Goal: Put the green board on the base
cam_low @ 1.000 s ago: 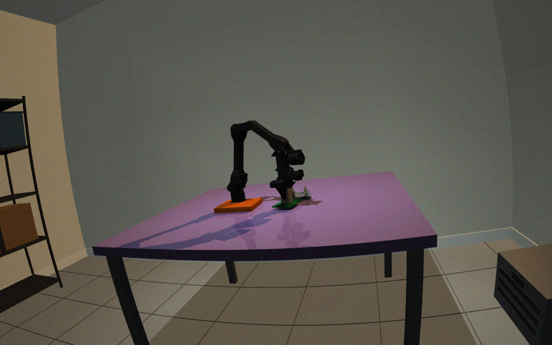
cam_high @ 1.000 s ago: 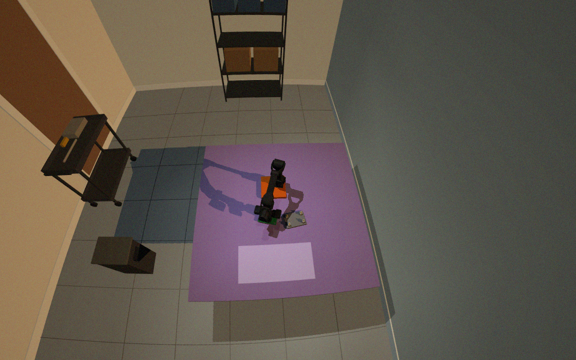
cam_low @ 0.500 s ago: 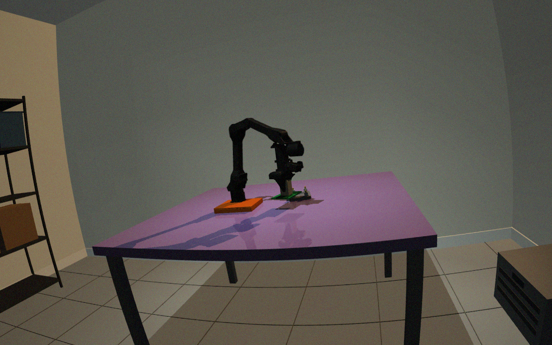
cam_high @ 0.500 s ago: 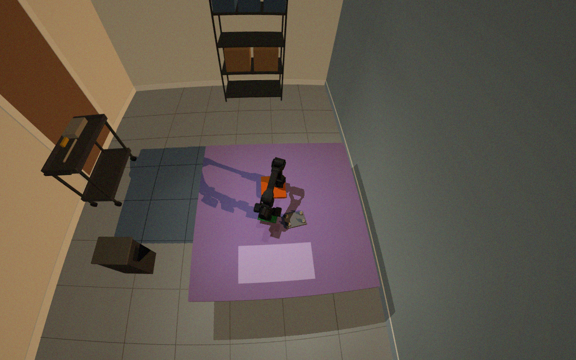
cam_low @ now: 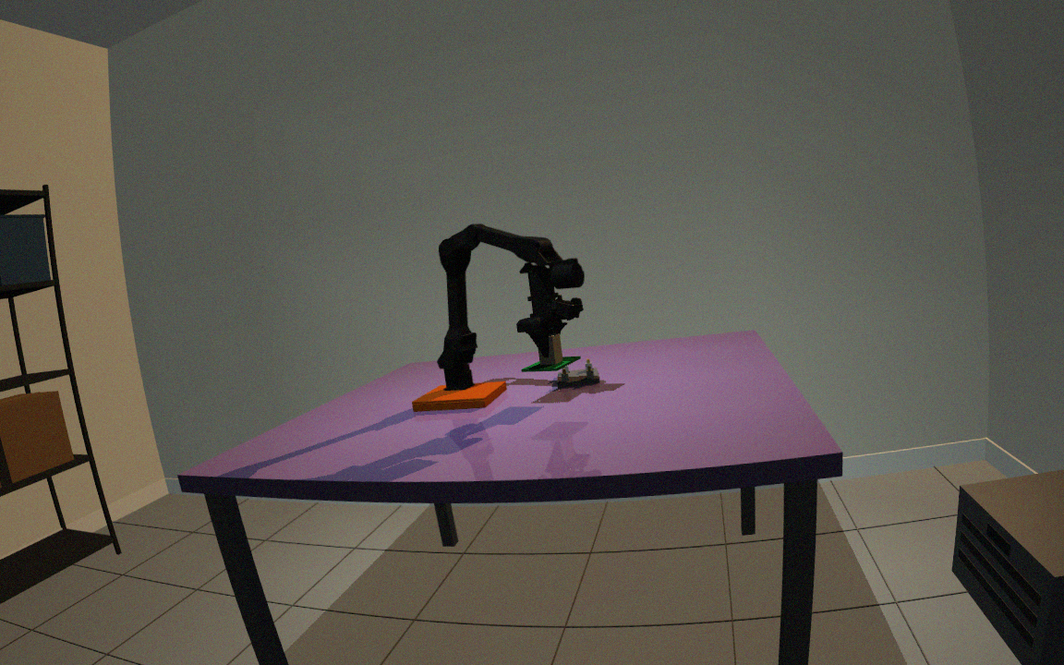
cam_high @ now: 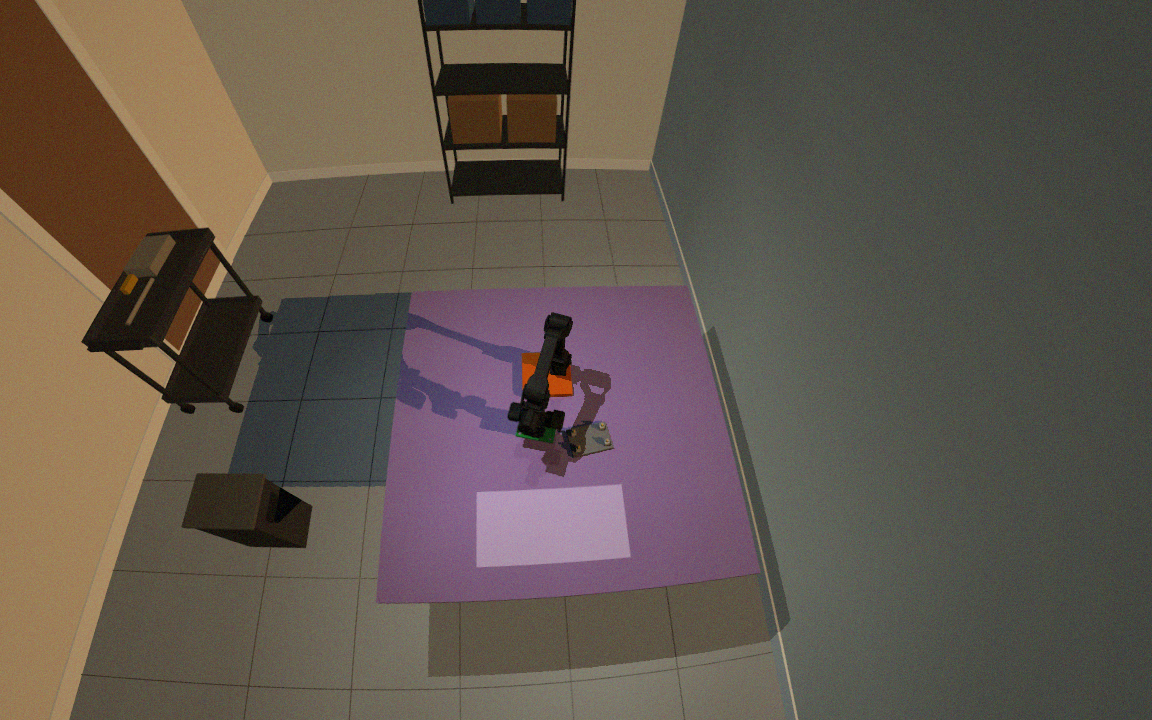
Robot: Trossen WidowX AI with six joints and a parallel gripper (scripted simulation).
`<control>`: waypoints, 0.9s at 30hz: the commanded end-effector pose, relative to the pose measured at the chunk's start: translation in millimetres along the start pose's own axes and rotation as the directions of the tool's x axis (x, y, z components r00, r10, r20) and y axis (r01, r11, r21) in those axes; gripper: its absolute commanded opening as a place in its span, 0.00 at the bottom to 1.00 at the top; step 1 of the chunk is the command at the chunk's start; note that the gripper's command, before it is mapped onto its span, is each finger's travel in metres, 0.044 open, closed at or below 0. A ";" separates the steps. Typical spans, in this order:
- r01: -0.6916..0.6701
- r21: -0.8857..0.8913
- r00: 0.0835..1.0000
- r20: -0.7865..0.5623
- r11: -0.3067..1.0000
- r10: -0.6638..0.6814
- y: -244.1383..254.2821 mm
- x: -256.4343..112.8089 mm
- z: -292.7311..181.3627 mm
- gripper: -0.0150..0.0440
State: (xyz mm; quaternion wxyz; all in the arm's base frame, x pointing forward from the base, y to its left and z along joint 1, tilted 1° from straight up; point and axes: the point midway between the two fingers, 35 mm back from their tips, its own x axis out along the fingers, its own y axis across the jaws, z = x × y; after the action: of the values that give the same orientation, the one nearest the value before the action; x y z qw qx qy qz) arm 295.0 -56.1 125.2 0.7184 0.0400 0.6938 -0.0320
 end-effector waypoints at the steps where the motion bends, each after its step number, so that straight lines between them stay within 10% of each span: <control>1: 0.002 -0.014 1.000 0.004 1.000 -0.002 7.5 -2.1 2.3 0.25; 27: -0.004 -0.160 1.000 0.004 0.987 0.004 73.5 -2.5 5.4 0.25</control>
State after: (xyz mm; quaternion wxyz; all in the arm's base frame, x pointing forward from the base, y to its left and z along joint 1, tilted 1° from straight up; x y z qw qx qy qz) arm 306.5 10.8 127.2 0.7196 -0.0120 0.6939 0.0231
